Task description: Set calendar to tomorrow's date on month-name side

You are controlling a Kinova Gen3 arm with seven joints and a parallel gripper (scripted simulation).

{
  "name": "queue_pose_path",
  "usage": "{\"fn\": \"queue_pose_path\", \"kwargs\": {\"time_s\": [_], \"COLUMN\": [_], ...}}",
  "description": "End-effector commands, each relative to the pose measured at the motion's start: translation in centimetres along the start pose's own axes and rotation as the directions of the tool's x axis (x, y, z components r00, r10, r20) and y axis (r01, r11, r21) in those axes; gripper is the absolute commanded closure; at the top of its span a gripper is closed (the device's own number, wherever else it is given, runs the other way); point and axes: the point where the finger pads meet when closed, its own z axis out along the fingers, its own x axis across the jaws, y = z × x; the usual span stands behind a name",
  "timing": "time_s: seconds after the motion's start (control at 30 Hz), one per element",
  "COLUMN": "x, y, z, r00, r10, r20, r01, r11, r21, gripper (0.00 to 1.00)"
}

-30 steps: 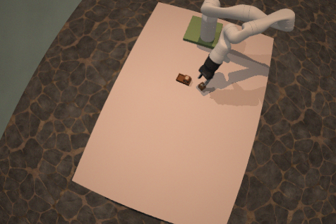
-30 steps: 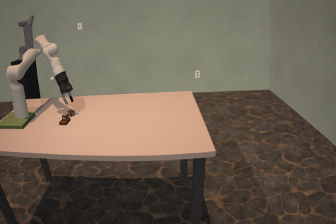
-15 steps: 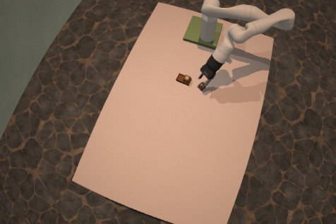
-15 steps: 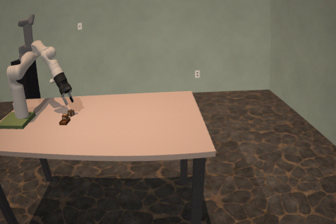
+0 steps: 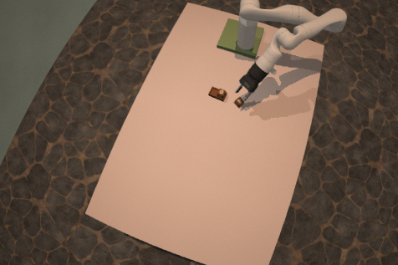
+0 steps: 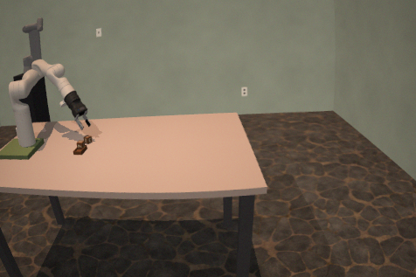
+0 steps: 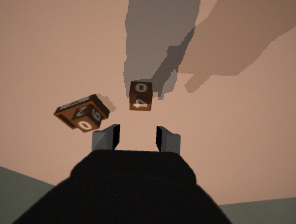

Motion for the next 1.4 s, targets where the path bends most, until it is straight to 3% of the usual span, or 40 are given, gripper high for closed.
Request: {"fn": "queue_pose_path", "kwargs": {"time_s": [0.0, 0.63, 1.37], "x": [0.1, 0.1, 0.1], "y": [0.0, -0.3, -2.4], "z": [-0.1, 0.1, 2.3], "r00": [1.000, 1.000, 1.000], "r10": [-0.005, -0.006, -0.012], "r20": [-0.003, 0.000, 0.012], "r01": [0.005, 0.006, 0.012], "r11": [1.000, 1.000, 1.000], "r21": [-0.003, 0.003, 0.021], "gripper": [0.10, 0.10, 0.10]}}
